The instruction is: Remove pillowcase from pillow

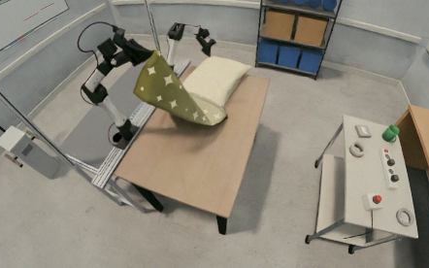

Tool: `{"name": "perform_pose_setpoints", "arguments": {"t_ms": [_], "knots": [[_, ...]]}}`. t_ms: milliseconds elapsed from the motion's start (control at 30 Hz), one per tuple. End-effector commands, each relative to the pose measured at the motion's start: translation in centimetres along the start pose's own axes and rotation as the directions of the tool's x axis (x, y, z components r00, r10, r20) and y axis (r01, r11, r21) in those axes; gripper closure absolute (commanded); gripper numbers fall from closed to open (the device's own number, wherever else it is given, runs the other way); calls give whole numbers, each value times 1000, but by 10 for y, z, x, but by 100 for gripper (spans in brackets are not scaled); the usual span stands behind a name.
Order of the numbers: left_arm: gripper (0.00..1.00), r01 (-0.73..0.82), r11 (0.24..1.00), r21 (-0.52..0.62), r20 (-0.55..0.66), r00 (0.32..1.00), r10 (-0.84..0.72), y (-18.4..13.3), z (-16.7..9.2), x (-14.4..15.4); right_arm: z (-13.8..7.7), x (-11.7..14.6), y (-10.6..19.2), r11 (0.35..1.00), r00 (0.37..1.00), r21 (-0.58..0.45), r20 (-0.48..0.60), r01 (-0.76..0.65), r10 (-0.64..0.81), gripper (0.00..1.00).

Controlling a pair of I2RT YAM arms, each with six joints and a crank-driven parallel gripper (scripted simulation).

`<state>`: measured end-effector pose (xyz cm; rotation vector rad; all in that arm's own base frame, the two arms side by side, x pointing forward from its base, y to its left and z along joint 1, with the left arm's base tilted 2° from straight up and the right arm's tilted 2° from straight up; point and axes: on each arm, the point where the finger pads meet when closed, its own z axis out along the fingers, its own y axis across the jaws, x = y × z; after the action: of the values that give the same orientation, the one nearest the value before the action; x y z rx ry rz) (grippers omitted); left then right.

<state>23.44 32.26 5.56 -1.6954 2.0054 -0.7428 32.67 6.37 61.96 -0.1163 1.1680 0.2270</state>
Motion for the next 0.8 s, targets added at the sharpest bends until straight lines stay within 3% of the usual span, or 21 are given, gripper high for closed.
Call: {"name": "perform_pose_setpoints", "arguments": {"t_ms": [0, 300, 367, 633, 700, 767], "knots": [[99, -22, 1000, 17, 40, 999, 21, -6, -6, -6, 2, -47, -1, 1000, 991, 2, 130, 4, -4, 99], [99, -22, 1000, 17, 40, 999, 21, -6, -6, -6, 1, -53, 1, 1000, 990, -2, 140, 3, -3, 99], [99, -22, 1000, 17, 40, 999, 21, -6, -6, -6, -14, -73, 4, 1000, 983, -5, 185, 11, -10, 99], [99, -22, 1000, 17, 40, 999, 21, -6, -6, -6, -11, -69, 4, 1000, 985, -8, 175, 8, -6, 99], [99, -22, 1000, 17, 40, 999, 21, -5, -6, -6, -1, -56, 2, 1000, 989, -6, 148, 4, -3, 99], [99, -22, 1000, 17, 40, 999, 21, -5, -6, -6, -10, -66, 4, 1000, 986, -9, 167, 5, -4, 99]]}}
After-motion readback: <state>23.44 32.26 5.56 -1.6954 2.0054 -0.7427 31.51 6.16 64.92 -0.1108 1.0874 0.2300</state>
